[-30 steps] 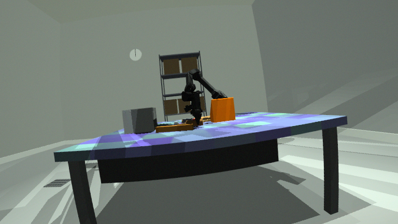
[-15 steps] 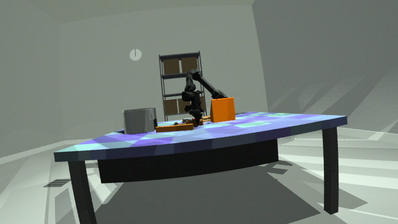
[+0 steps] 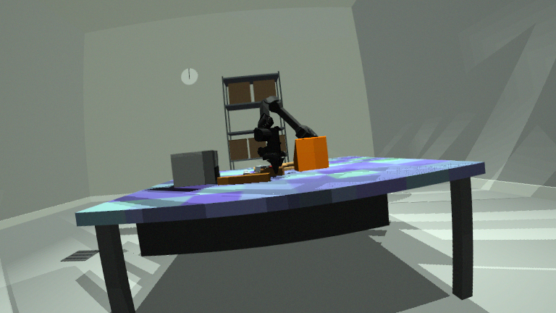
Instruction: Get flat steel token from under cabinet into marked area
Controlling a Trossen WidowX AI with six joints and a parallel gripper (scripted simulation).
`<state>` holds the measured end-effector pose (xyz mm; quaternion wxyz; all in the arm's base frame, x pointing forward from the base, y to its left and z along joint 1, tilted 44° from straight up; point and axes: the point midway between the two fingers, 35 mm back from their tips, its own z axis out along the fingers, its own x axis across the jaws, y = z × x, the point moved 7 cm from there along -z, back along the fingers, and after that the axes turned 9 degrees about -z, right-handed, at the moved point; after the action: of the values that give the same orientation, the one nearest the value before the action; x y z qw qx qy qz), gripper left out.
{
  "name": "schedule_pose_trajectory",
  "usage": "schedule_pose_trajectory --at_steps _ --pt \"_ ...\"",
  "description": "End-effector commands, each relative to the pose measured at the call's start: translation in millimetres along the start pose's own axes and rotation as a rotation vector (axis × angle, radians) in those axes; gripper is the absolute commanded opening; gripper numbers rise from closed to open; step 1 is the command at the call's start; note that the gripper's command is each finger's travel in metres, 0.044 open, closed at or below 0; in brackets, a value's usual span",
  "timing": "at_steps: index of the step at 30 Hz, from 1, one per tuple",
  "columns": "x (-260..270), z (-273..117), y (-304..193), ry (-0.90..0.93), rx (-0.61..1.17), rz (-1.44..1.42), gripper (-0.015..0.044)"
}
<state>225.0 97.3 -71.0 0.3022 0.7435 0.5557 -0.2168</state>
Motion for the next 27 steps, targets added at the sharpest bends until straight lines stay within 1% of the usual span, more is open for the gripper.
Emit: schedule_pose_trajectory --at_steps 1,9,27 --pt "1 -1 1 0.002 -0.003 0.032 0.0" --pt "1 -2 2 0.002 -0.002 0.093 0.0" --pt "-15 -2 13 0.001 -0.003 0.119 0.0"
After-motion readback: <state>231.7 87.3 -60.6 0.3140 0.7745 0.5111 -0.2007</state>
